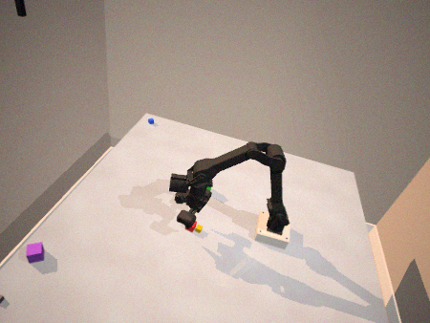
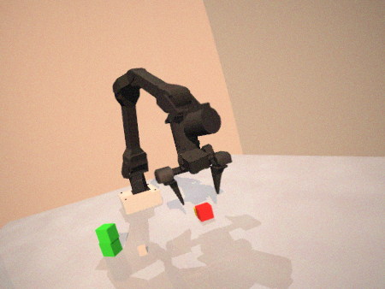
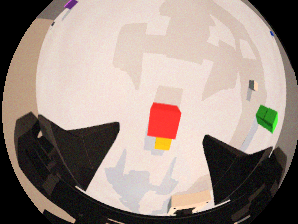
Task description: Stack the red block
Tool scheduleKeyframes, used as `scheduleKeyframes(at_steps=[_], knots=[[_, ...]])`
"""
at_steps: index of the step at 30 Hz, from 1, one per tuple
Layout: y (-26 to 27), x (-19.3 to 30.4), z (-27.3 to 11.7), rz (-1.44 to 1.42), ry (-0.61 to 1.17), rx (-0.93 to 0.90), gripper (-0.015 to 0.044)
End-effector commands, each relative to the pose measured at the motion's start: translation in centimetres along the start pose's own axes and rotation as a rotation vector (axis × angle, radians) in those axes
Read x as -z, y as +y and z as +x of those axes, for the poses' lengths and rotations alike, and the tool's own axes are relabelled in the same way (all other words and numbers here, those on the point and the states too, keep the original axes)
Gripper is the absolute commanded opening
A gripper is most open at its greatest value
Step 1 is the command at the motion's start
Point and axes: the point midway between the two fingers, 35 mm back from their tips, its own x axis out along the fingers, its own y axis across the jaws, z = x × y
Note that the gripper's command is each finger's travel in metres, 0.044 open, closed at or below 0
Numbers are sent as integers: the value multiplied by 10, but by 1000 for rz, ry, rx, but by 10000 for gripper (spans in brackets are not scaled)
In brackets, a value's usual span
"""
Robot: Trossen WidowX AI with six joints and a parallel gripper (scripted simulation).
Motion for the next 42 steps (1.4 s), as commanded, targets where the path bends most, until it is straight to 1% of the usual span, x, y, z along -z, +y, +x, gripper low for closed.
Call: scheduleKeyframes(at_steps=[1,26,42], knots=[[0,-1,4,-6,-5,2,440],[-1,-1,44,-6,-5,2,440],[-1,-1,45,-6,-5,2,440]])
